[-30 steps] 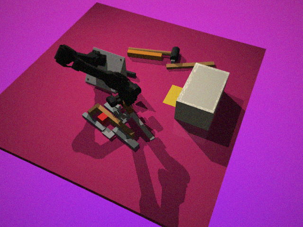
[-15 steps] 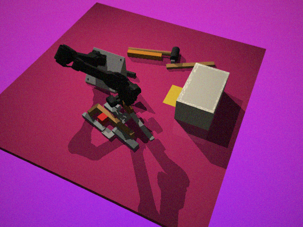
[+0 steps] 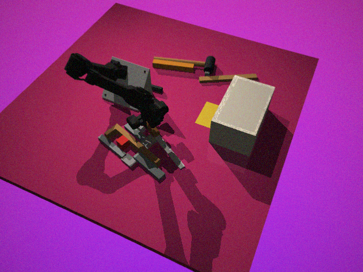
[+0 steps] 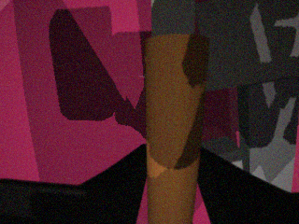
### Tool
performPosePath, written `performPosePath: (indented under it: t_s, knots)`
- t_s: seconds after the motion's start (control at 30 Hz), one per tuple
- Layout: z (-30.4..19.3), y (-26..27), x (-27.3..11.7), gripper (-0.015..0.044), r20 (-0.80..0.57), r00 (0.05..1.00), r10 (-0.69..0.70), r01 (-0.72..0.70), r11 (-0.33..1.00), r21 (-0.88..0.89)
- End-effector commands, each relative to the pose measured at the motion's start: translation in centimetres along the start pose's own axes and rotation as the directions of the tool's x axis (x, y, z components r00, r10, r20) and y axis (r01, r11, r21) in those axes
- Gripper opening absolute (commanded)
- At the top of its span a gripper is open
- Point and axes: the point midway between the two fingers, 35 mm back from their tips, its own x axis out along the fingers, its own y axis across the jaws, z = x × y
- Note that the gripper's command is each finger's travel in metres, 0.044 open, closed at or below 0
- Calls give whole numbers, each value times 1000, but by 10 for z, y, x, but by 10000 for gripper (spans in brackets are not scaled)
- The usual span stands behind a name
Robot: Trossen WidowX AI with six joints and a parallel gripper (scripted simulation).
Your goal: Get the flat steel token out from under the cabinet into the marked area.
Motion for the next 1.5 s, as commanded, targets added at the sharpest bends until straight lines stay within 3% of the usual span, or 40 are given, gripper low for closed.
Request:
performPosePath:
  t_s: [0.0, 0.8, 1.47]
  knots:
    - [4, -5, -1, 0, 7, 1000, -8, 8, 1000, 22]
    - [9, -13, -1, 0, 7, 1000, -9, 9, 1000, 17]
    - [9, -13, -1, 0, 7, 1000, -9, 10, 991, -134]
